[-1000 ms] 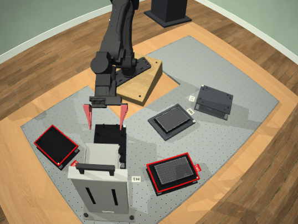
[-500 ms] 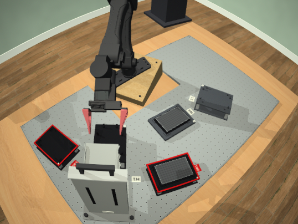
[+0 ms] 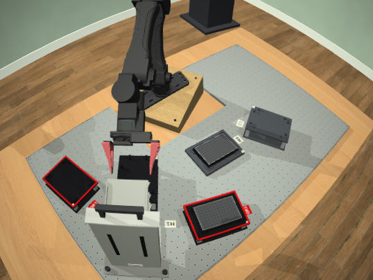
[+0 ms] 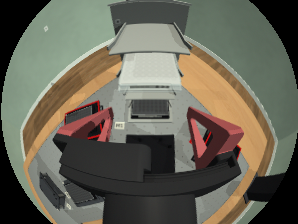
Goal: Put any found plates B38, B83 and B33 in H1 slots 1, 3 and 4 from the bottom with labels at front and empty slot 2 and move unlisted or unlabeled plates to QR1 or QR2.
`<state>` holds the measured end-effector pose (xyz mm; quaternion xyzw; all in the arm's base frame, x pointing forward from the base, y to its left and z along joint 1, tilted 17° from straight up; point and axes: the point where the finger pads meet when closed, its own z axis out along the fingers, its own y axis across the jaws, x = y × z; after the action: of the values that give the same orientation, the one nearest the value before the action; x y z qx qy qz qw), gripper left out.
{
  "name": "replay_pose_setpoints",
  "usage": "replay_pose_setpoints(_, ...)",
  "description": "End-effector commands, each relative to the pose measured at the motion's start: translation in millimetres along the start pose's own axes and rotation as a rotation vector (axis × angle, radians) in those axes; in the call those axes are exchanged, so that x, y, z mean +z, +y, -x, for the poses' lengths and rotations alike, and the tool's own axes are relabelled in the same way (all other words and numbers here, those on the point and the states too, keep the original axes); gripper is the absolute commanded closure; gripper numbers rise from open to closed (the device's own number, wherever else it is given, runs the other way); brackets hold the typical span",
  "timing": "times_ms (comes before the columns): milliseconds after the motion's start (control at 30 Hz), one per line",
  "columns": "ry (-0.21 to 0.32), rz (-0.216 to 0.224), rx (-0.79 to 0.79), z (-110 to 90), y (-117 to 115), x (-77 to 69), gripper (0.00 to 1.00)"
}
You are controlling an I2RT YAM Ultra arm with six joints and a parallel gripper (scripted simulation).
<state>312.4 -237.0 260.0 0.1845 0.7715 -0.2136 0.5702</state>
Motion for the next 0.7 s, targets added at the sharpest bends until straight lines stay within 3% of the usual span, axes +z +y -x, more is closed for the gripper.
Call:
replay_pose_setpoints(0, -0.021, 0.0, -0.001, 10.0, 0.0, 0.8, 0.0)
replay_pose_setpoints(667, -0.021, 0.0, -0.001, 21.9, 0.0, 21.6, 0.0)
